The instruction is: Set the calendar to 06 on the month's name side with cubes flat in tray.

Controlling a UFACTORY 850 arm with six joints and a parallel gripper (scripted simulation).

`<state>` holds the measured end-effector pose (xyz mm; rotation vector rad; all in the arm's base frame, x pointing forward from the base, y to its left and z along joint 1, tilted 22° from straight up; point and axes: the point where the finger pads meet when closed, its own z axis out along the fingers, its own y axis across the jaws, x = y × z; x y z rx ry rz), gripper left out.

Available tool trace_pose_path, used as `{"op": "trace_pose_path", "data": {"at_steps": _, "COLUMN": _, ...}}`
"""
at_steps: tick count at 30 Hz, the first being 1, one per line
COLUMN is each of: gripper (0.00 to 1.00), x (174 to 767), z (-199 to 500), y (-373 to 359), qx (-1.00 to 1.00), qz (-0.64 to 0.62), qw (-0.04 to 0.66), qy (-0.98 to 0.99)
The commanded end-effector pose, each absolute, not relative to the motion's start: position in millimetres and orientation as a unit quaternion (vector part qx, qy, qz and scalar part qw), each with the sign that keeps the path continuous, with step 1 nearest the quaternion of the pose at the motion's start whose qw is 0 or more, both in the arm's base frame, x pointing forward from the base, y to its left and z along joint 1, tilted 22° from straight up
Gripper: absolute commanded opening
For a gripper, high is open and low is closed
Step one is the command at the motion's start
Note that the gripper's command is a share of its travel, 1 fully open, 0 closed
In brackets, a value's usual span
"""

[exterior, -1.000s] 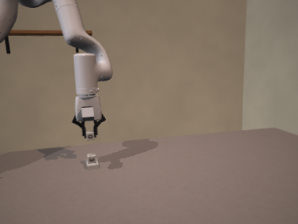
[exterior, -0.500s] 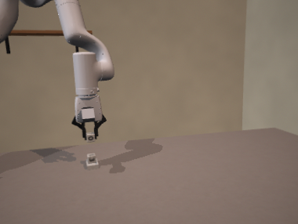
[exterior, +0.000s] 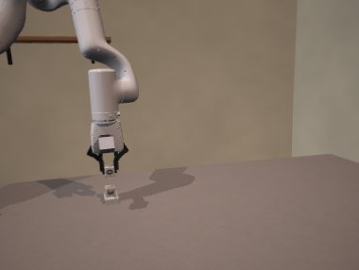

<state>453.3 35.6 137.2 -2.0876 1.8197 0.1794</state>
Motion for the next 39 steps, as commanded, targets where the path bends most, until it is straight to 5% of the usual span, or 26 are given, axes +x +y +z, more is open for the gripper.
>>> {"op": "trace_pose_path", "data": {"at_steps": 1, "gripper": 0.29, "x": 456, "z": 127, "y": 40, "qx": -0.74, "qz": 0.063, "qw": 0.183, "qy": 0.645}}
{"op": "trace_pose_path", "data": {"at_steps": 39, "gripper": 0.29, "x": 461, "z": 95, "y": 52, "qx": -0.74, "qz": 0.063, "qw": 0.183, "qy": 0.645}}
